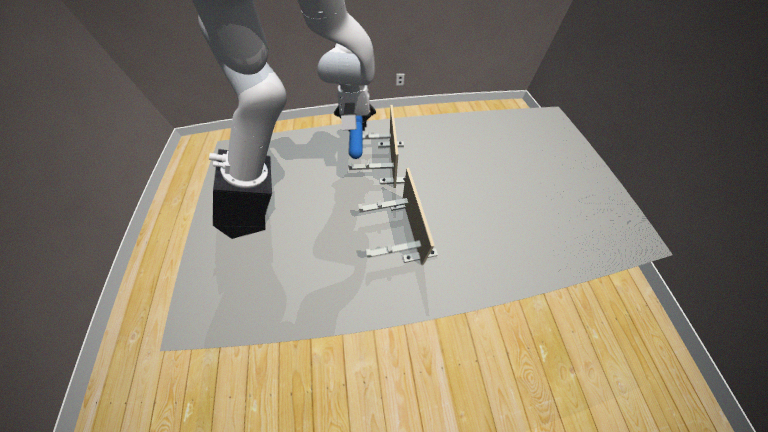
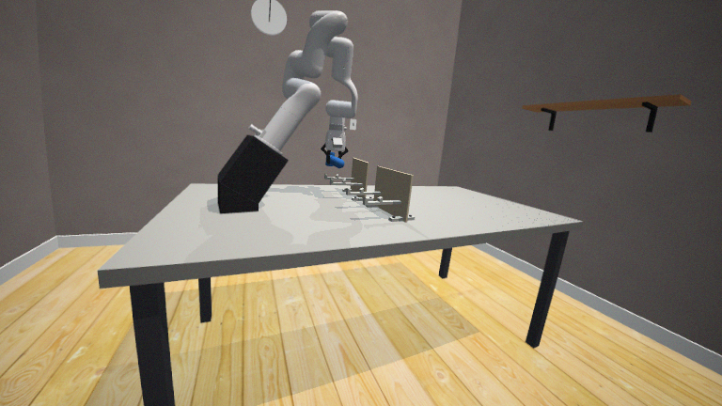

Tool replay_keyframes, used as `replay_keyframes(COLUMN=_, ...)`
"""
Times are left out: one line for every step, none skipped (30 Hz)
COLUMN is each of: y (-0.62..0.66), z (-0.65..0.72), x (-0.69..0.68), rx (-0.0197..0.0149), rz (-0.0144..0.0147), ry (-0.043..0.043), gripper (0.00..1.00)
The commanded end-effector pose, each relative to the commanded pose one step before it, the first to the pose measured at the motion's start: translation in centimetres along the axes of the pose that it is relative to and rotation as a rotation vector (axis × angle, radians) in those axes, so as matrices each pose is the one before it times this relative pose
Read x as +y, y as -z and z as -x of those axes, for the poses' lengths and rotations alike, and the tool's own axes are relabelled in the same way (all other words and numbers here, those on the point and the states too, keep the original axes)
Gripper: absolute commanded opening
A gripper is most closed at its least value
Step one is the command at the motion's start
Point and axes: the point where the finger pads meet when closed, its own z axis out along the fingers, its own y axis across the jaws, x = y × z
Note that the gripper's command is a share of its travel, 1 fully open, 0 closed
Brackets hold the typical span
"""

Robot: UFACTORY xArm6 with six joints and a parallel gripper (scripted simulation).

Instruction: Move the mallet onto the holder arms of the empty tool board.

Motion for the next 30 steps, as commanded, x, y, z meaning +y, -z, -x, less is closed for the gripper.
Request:
replay_keyframes(y=-2.014, z=0.426, x=-0.566, rx=-0.00163, rz=-0.01873, ry=-0.00167, gripper=0.00)
replay_keyframes(y=-0.400, z=0.033, x=-0.066, rx=0.00085, rz=-0.00208, ry=-0.00008, gripper=0.00)
replay_keyframes(y=-0.401, z=0.025, x=-0.039, rx=0.00043, rz=-0.00125, ry=-0.00001, gripper=0.00)
replay_keyframes(y=-0.395, z=0.016, x=-0.013, rx=0.00007, rz=-0.00045, ry=0.00004, gripper=0.00)
replay_keyframes(y=-0.379, z=0.007, x=0.009, rx=-0.00022, rz=0.00027, ry=0.00007, gripper=0.00)
replay_keyframes(y=-0.356, z=-0.001, x=0.027, rx=-0.00043, rz=0.00085, ry=0.00008, gripper=0.00)
replay_keyframes(y=-0.326, z=-0.009, x=0.039, rx=-0.00056, rz=0.00127, ry=0.00008, gripper=0.00)
replay_keyframes(y=-0.290, z=-0.014, x=0.046, rx=-0.00061, rz=0.00152, ry=0.00008, gripper=0.00)
replay_keyframes(y=-0.250, z=-0.016, x=0.048, rx=-0.00060, rz=0.00159, ry=0.00006, gripper=0.00)
replay_keyframes(y=-0.206, z=-0.017, x=0.045, rx=-0.00054, rz=0.00150, ry=0.00005, gripper=0.00)
replay_keyframes(y=-0.161, z=-0.015, x=0.039, rx=-0.00045, rz=0.00130, ry=0.00003, gripper=0.00)
replay_keyframes(y=-0.117, z=-0.012, x=0.030, rx=-0.00034, rz=0.00101, ry=0.00002, gripper=0.00)
replay_keyframes(y=-0.077, z=-0.009, x=0.020, rx=-0.00023, rz=0.00069, ry=0.00001, gripper=0.00)
replay_keyframes(y=-0.043, z=-0.005, x=0.012, rx=-0.00013, rz=0.00039, ry=0.00001, gripper=0.00)
replay_keyframes(y=0.000, z=0.000, x=0.000, rx=0.00000, rz=0.00000, ry=0.00000, gripper=0.00)
replay_keyframes(y=0.000, z=0.000, x=0.000, rx=0.00000, rz=0.00000, ry=0.00000, gripper=0.00)
replay_keyframes(y=-0.017, z=-0.002, x=0.005, rx=-0.00005, rz=0.00016, ry=0.00000, gripper=0.00)
replay_keyframes(y=-0.003, z=0.000, x=0.001, rx=-0.00001, rz=0.00002, ry=0.00000, gripper=0.00)
replay_keyframes(y=-0.003, z=0.000, x=0.000, rx=0.00000, rz=0.00000, ry=0.00000, gripper=0.00)
replay_keyframes(y=-0.019, z=0.001, x=-0.002, rx=0.00002, rz=-0.00003, ry=0.00000, gripper=0.00)
replay_keyframes(y=-0.044, z=0.003, x=-0.004, rx=0.00004, rz=-0.00006, ry=0.00000, gripper=0.00)
replay_keyframes(y=-0.075, z=0.005, x=-0.007, rx=0.00006, rz=-0.00008, ry=0.00000, gripper=0.00)
replay_keyframes(y=-0.105, z=0.006, x=-0.008, rx=0.00007, rz=-0.00009, ry=0.00000, gripper=0.00)
replay_keyframes(y=-0.131, z=0.007, x=-0.009, rx=0.00007, rz=-0.00008, ry=0.00000, gripper=0.00)
replay_keyframes(y=-0.151, z=0.006, x=-0.009, rx=0.00006, rz=-0.00004, ry=0.00000, gripper=0.00)
replay_keyframes(y=-0.162, z=0.004, x=-0.008, rx=0.00003, rz=0.00001, ry=0.00001, gripper=0.00)
replay_keyframes(y=-0.164, z=0.002, x=-0.006, rx=0.00001, rz=0.00008, ry=0.00001, gripper=0.00)
replay_keyframes(y=-0.155, z=0.000, x=-0.004, rx=-0.00002, rz=0.00013, ry=0.00001, gripper=0.00)
replay_keyframes(y=-0.136, z=-0.001, x=-0.002, rx=-0.00003, rz=0.00016, ry=0.00001, gripper=0.00)
replay_keyframes(y=-0.110, z=-0.002, x=-0.001, rx=-0.00004, rz=0.00016, ry=0.00001, gripper=0.00)
